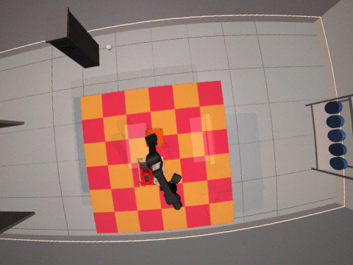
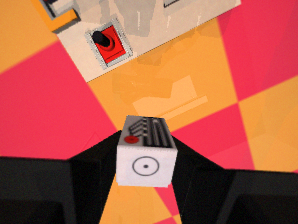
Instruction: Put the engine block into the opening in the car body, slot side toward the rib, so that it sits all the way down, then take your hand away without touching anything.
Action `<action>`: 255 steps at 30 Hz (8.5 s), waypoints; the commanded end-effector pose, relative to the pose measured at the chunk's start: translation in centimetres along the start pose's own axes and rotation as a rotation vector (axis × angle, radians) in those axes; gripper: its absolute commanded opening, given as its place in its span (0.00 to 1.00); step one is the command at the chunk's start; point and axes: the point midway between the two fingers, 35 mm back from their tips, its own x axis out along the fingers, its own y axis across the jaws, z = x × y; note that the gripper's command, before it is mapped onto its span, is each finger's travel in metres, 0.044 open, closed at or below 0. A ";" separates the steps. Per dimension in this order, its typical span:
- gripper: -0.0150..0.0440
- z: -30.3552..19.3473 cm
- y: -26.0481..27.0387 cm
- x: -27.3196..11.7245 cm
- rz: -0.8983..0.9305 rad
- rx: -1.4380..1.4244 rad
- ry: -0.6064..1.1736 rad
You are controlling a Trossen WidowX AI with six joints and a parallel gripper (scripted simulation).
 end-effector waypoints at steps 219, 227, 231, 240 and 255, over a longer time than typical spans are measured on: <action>1.00 0.0 0.0 6.6 0.013 -2.606 -0.005; 1.00 0.0 0.0 6.3 0.012 -2.328 -0.003; 1.00 0.0 0.0 6.1 0.012 -2.188 -0.002; 1.00 0.0 0.0 5.8 0.011 -1.875 0.000; 1.00 0.0 0.0 5.2 0.009 -1.354 0.002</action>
